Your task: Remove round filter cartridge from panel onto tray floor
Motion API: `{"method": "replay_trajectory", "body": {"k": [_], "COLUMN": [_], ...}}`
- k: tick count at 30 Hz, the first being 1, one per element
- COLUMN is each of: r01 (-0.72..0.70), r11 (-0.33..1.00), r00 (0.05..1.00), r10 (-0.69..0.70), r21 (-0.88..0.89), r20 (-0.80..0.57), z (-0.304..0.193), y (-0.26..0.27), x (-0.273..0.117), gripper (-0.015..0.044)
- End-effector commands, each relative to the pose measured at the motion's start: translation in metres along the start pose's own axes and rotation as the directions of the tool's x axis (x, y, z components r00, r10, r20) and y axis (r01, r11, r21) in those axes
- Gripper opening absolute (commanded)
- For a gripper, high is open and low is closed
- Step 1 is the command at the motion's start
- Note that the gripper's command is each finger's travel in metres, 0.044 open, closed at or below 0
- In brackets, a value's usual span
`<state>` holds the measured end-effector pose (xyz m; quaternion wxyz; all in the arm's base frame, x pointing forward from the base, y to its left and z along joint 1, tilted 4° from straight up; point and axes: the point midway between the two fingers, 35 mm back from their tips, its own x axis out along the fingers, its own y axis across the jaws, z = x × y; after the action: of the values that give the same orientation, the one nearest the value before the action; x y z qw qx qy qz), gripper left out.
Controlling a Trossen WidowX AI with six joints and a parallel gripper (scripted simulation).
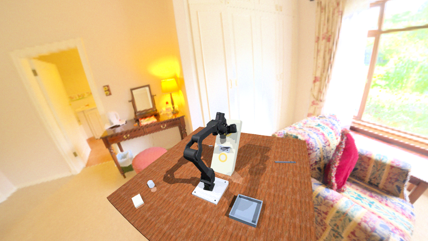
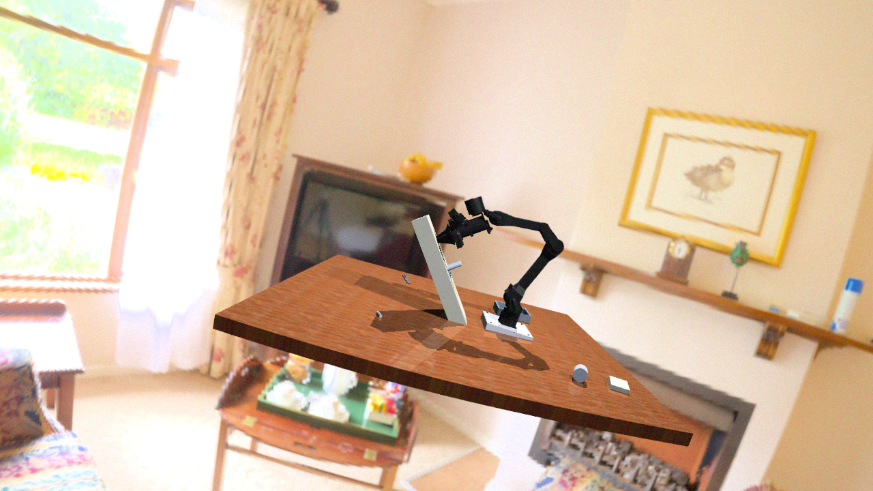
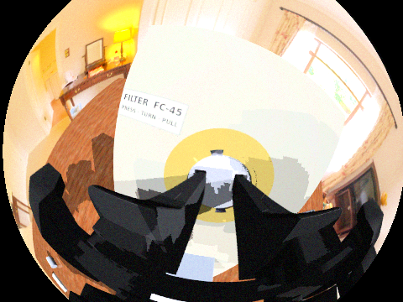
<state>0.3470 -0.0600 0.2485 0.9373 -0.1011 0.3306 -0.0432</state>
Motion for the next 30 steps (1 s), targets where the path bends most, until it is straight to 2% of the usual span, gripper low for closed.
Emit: {"method": "replay_trajectory", "body": {"k": [1,6,8,11,21,30], "r01": [0.001,0.001,0.001,0.0,-0.002,-0.001], "r11": [1.0,1.0,1.0,1.0,0.944,0.799], "r00": [1.0,1.0,1.0,1.0,1.0,1.0], "r10": [-0.001,-0.001,-0.001,0.0,0.003,0.003], "r21": [0.0,0.0,0.0,0.023,0.329,0.601], "r20": [0.001,0.001,0.001,0.0,-0.002,-0.002], "z": [0.0001,0.0001,0.0001,0.0001,-0.0001,-0.0001], "y": [-0.0002,-0.0002,-0.0002,-0.0001,0.0004,0.0004], "x": [-0.0001,-0.0001,-0.0001,0.0012,0.0056,0.006], "gripper": [0.008,0.0047,0.0,0.0,0.0,0.0]}}
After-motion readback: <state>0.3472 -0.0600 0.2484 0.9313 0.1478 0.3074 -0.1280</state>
